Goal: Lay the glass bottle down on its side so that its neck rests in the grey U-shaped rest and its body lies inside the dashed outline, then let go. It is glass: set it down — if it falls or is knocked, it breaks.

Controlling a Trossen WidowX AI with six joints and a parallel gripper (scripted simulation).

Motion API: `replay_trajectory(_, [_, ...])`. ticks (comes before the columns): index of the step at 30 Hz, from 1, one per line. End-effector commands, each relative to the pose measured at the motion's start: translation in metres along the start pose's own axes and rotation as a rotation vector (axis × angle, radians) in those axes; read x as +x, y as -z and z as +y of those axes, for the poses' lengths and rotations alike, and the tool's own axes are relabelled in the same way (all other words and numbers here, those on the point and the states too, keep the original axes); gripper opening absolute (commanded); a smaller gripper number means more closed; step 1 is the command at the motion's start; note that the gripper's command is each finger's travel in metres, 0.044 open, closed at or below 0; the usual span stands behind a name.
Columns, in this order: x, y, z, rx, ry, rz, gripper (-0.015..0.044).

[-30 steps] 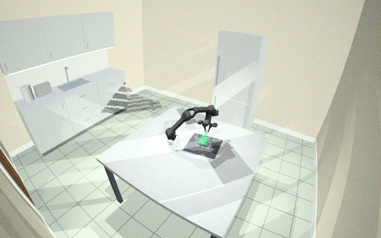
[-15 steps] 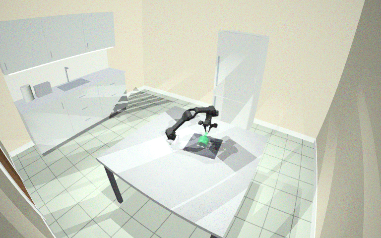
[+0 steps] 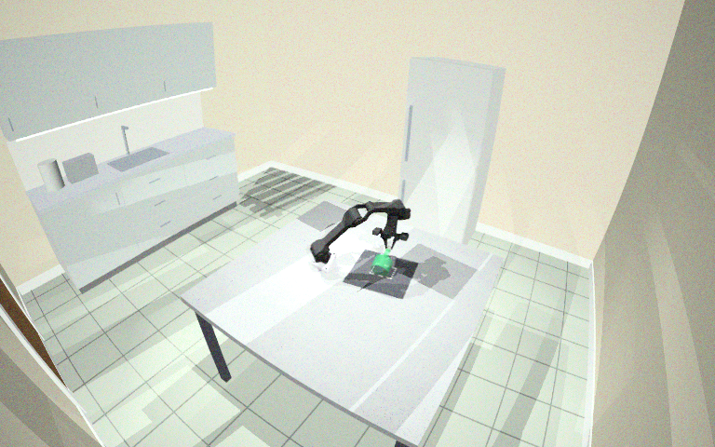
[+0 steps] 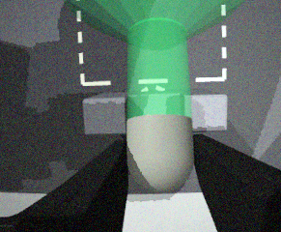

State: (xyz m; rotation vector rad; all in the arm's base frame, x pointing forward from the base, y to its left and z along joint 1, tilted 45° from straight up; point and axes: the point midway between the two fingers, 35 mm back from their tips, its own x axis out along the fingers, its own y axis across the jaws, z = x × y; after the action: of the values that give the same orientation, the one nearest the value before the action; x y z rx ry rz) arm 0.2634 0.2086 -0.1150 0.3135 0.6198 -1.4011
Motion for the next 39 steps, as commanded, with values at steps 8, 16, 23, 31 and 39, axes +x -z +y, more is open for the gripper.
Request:
replay_trajectory(8, [0.006, 0.005, 0.001, 0.000, 0.000, 0.000, 0.0111])
replay_trajectory(16, [0.010, 0.009, 0.001, 0.001, 0.000, 0.002, 0.0111])
replay_trajectory(23, [0.013, 0.012, 0.001, 0.002, -0.001, 0.004, 0.0111])
replay_trajectory(31, [0.017, 0.016, 0.001, 0.003, -0.001, 0.005, 0.0111])
replay_trajectory(39, [0.020, 0.019, 0.001, 0.004, -0.001, 0.007, 0.0111])
